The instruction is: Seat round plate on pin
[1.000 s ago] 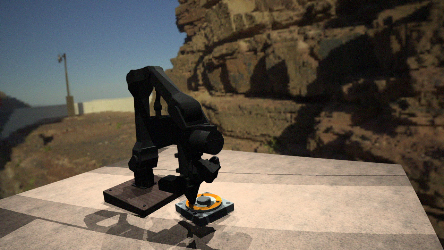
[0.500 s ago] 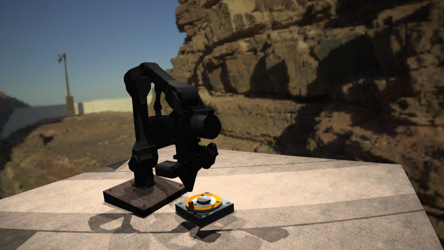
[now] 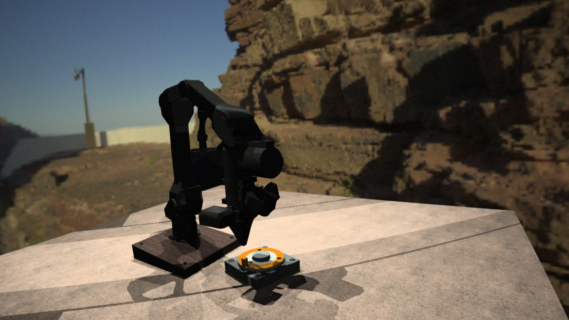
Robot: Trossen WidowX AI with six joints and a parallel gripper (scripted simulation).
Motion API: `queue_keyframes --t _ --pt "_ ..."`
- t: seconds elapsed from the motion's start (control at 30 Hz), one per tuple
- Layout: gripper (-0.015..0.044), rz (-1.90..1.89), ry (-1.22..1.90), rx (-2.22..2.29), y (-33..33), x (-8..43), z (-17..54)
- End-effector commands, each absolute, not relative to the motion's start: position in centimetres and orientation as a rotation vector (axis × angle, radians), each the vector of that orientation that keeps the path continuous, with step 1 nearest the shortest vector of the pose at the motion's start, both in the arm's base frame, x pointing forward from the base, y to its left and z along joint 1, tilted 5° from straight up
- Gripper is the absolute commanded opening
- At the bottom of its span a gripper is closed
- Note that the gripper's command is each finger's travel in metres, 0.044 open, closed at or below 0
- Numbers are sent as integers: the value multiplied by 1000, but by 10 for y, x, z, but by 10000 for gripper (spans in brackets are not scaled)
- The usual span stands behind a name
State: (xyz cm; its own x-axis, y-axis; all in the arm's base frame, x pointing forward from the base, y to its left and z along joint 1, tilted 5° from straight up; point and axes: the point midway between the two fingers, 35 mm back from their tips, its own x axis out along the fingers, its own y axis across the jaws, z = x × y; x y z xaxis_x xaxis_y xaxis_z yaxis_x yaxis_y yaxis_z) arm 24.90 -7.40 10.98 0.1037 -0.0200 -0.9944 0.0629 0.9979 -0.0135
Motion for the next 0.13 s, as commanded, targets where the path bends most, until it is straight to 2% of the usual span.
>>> queue_keyframes --t 0.0,0.1 --pt "0 -61 1466 35 -74 249 110" --pt "0 -61 1466 35 -74 249 110"
